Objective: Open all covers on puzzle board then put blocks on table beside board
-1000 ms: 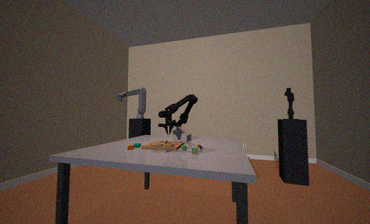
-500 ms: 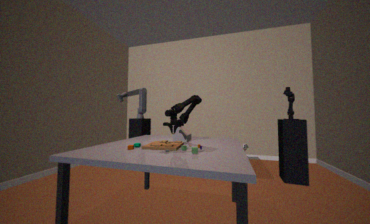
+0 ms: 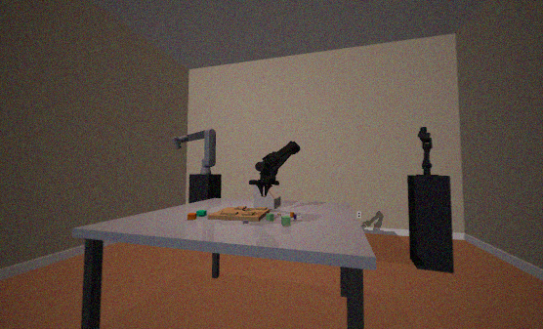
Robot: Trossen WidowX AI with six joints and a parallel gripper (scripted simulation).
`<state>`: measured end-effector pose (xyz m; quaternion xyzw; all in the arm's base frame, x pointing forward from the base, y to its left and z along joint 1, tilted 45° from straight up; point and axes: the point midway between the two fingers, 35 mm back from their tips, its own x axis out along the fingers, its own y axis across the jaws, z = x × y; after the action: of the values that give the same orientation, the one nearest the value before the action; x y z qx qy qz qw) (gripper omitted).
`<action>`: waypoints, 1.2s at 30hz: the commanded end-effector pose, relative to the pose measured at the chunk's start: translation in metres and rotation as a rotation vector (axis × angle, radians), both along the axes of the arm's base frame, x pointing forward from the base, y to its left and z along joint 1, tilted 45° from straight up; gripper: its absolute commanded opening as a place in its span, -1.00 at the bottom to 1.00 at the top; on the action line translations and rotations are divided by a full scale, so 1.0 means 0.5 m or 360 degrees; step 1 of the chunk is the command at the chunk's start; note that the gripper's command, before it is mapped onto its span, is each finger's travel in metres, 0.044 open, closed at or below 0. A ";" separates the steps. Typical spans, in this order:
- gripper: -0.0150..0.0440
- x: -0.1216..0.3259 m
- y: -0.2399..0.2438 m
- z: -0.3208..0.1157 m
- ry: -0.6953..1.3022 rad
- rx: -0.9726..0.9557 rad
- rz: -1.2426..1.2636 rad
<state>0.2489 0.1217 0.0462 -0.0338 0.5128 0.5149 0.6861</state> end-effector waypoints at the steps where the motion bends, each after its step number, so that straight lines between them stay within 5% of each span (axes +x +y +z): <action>1: -0.22 -0.019 0.017 0.015 0.0015 0.0001 -0.0003; 36: -0.22 -0.144 0.131 0.111 0.0026 0.0066 0.0003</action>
<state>0.1784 0.1854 0.1075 -0.0166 0.5015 0.5285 0.6848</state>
